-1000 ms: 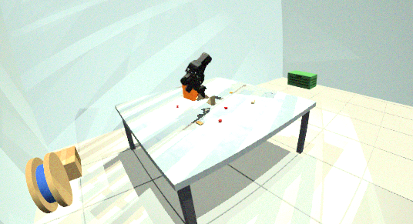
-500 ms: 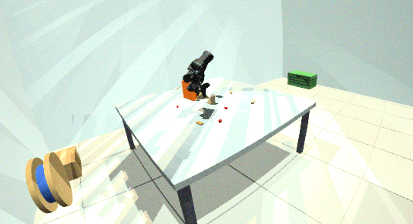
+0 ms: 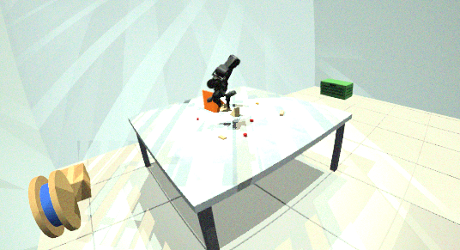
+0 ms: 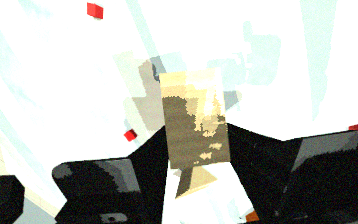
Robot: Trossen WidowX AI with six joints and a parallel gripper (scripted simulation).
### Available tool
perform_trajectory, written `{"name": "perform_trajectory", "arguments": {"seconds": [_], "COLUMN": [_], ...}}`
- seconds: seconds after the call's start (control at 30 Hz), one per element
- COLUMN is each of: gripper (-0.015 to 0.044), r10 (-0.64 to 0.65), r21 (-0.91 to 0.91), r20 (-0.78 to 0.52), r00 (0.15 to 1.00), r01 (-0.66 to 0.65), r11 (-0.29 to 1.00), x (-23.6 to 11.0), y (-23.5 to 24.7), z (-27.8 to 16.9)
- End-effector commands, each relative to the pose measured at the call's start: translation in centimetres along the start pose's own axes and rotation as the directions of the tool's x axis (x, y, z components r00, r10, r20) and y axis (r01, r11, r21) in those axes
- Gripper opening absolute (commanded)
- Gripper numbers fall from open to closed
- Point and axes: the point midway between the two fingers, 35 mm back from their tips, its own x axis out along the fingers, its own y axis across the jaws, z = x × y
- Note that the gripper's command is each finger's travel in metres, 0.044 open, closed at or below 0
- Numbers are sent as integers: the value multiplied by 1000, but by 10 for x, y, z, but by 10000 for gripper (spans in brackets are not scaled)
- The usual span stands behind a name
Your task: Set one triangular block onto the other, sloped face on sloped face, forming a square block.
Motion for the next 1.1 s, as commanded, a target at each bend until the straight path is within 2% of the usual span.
{"name": "perform_trajectory", "arguments": {"seconds": [0.0, 0.33, 0.67, 0.77, 1.07], "gripper": [0, 0, 0, 0, 0], "r10": [-5, 1, 18, 21, 19], "r21": [-143, -455, -707, -738, -737], "r20": [38, 130, 220, 233, 234], "r00": [999, 992, 975, 972, 972], "r01": [11, 59, 147, 163, 165], "r11": [990, 889, 691, 655, 656], "x": [0, 0, -2, -2, -10], "y": [-1, 0, 1, 2, 2], "z": [-1, -5, -9, -10, -19]}}
